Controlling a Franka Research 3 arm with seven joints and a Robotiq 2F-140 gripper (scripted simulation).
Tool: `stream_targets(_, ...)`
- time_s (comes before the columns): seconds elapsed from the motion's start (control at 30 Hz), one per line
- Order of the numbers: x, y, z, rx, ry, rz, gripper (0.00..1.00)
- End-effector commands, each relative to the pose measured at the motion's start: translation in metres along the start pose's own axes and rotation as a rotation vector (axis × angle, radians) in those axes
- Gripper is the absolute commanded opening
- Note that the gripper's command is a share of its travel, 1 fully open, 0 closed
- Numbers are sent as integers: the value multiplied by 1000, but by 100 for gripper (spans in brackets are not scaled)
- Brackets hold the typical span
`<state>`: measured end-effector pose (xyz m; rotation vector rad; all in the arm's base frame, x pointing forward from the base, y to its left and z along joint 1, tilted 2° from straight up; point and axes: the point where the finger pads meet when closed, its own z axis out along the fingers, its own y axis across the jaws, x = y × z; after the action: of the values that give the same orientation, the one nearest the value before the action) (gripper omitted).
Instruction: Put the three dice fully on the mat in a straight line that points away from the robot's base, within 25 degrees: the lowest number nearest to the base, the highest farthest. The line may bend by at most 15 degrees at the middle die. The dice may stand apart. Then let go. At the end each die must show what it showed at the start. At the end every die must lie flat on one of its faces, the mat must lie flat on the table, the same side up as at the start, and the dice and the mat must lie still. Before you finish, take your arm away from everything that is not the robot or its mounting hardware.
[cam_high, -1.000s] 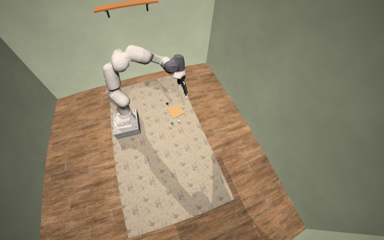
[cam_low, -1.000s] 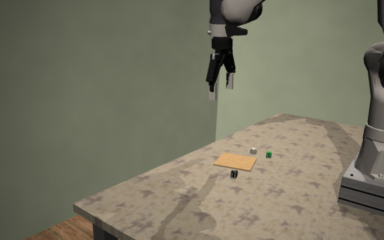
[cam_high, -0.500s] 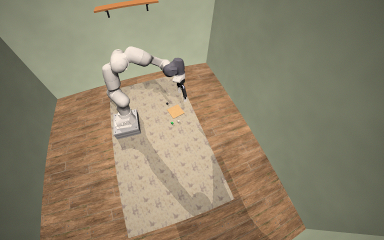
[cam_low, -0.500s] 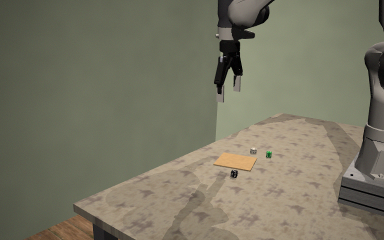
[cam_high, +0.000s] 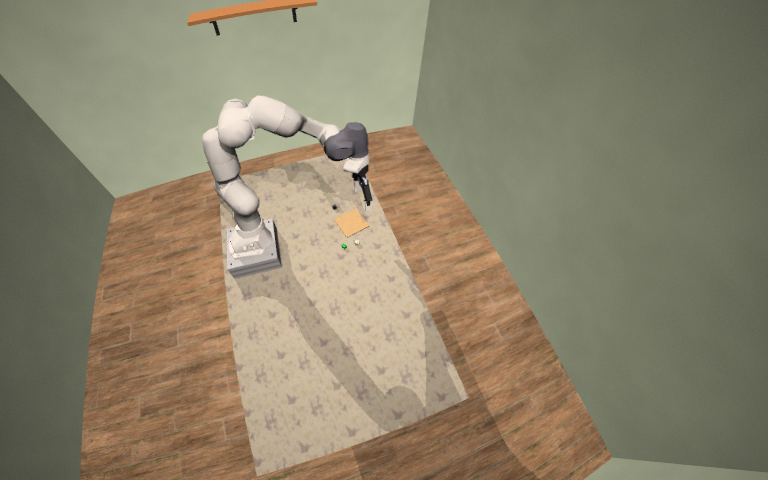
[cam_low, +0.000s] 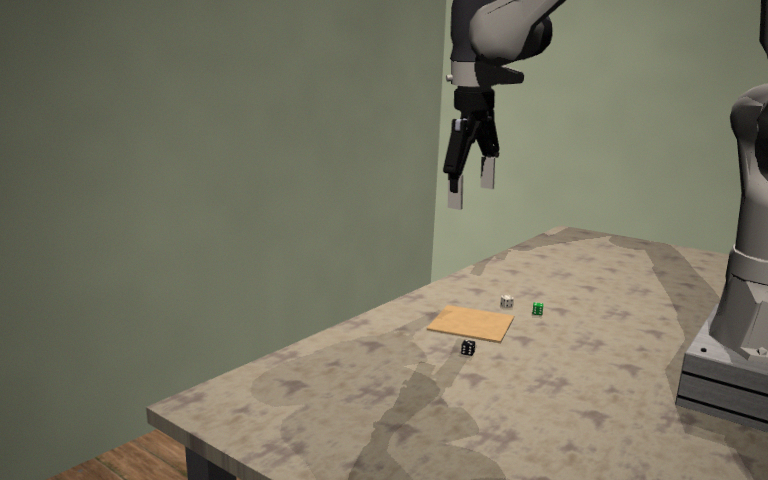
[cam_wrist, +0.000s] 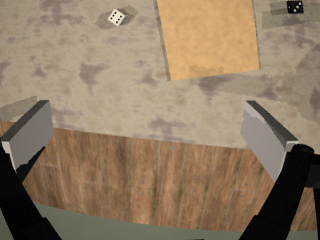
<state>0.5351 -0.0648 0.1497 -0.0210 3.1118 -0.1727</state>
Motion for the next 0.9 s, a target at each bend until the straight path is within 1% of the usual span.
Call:
stream_targets(0.0, -2, 0, -1, 1, -8, -19, 100)
stream_targets(0.13, -2, 0, -1, 1, -8, -19, 100)
stream_targets(0.17, 18, -20, 12, -14, -1, -6, 100)
stream_targets(0.7, 18, -20, 12, -14, -1, -6, 100)
stream_targets(0.73, 37, -36, 25, -30, 6, 4, 100)
stream_targets(0.87, 37, -36, 25, -30, 6, 4, 100)
